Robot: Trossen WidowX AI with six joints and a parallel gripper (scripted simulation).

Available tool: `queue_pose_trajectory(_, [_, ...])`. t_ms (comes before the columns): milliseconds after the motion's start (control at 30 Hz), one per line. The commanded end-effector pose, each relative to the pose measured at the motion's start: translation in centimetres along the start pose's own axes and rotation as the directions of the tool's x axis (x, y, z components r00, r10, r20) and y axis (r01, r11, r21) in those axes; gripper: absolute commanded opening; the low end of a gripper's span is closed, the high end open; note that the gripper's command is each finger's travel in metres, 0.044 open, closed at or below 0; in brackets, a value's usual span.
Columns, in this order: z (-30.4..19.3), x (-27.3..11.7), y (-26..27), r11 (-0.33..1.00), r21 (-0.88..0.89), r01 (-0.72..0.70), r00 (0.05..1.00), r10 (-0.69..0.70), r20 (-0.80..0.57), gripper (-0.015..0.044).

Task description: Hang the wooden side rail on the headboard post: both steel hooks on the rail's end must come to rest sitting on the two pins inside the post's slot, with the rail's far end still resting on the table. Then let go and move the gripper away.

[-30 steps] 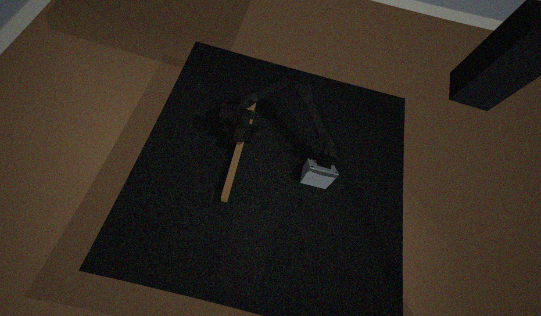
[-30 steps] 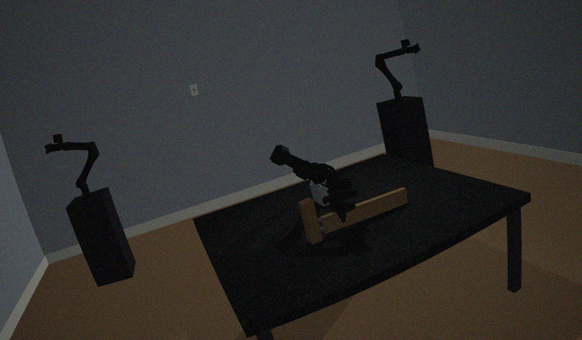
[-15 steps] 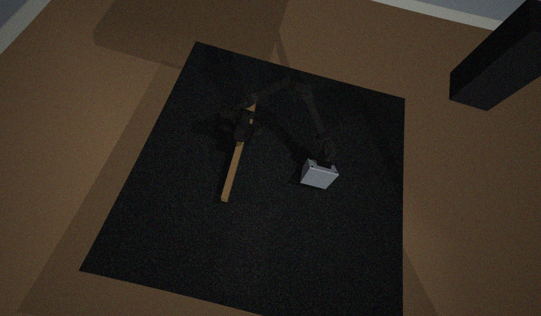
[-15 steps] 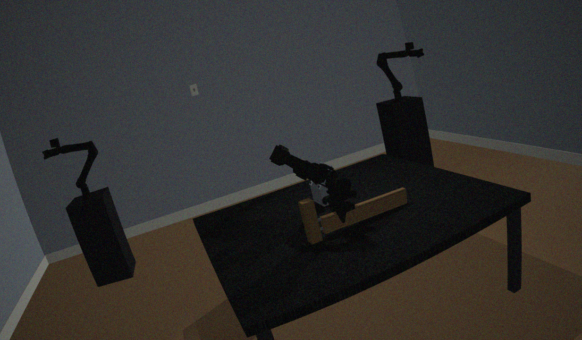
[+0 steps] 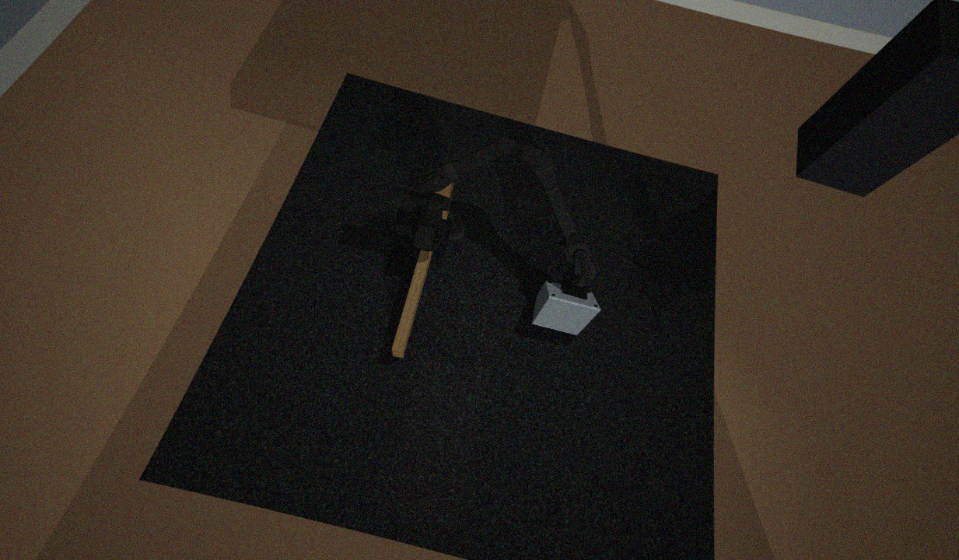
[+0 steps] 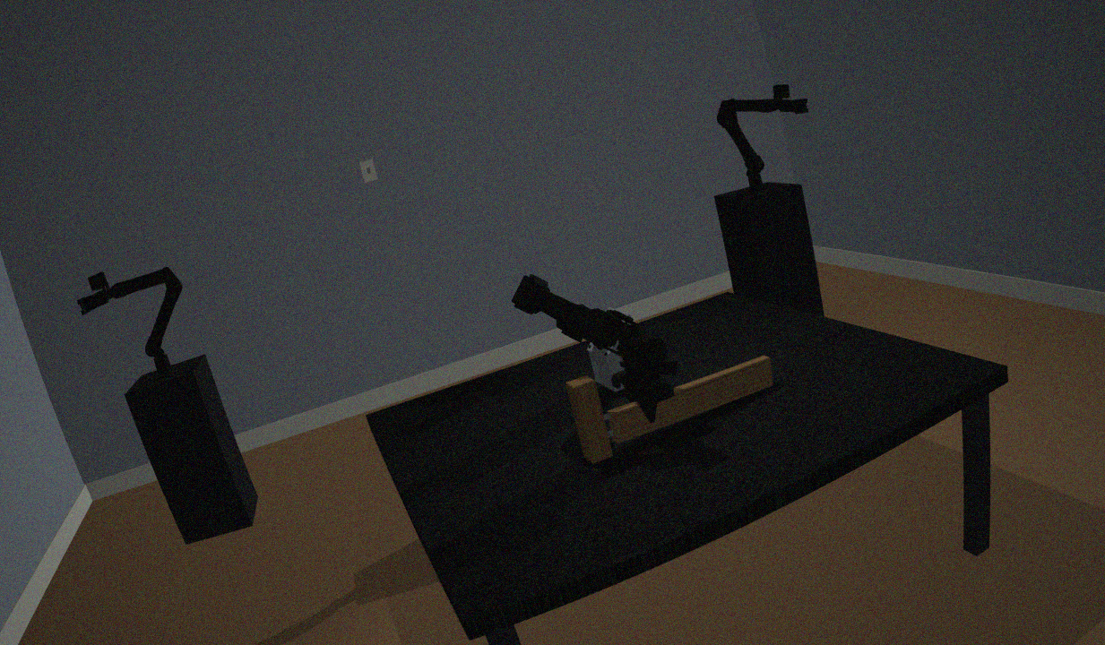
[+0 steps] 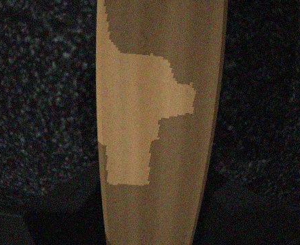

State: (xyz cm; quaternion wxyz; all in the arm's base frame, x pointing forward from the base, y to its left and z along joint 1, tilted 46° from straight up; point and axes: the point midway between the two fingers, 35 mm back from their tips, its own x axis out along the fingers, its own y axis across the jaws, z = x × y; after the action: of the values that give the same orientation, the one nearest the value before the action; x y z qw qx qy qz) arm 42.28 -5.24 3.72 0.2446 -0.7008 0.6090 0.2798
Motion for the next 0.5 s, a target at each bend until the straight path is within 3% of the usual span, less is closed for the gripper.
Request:
queue_pose_trajectory(0, [-0.29, -0.44, -0.19, 1.0, -0.002, 0.01, 1.0, -0.01, -0.001, 0.0])
queue_pose_trajectory(467, [-0.45, -0.37, -0.03, 1.0, -0.002, 0.01, 1.0, -0.01, -0.001, 0.0])
